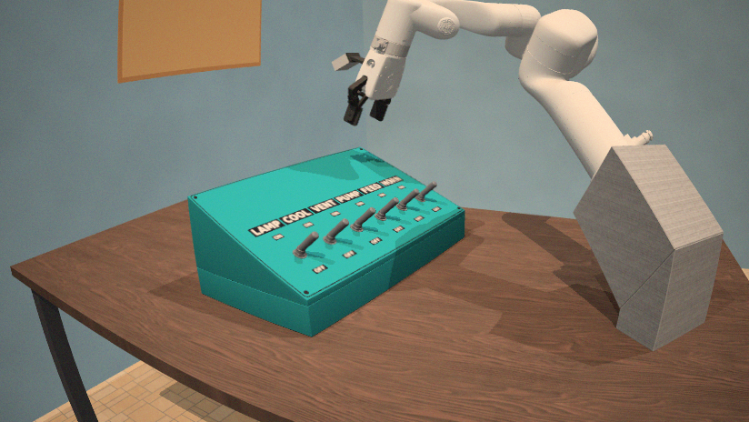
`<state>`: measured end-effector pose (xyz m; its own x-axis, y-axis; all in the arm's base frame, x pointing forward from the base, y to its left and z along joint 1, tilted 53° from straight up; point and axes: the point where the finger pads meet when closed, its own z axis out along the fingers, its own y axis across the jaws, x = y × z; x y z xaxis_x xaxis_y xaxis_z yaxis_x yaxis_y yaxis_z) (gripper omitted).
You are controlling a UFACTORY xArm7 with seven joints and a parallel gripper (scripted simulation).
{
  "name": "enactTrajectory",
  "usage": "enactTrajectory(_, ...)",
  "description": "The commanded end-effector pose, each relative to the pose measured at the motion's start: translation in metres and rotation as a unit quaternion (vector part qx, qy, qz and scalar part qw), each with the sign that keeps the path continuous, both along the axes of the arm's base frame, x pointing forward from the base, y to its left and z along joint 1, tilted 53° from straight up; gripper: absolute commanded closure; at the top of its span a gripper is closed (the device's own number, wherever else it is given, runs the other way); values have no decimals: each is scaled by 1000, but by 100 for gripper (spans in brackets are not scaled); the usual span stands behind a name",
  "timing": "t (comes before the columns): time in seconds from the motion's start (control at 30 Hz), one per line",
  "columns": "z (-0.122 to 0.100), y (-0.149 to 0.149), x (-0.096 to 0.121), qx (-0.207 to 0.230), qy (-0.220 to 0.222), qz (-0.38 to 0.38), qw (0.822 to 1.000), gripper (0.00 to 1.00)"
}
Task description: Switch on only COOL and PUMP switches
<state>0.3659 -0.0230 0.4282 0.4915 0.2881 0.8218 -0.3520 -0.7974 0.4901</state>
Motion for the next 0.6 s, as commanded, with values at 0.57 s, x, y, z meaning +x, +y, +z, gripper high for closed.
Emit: enactTrajectory(0.57, 7, -8, -4, 0, -1, 1, 1000, 0)
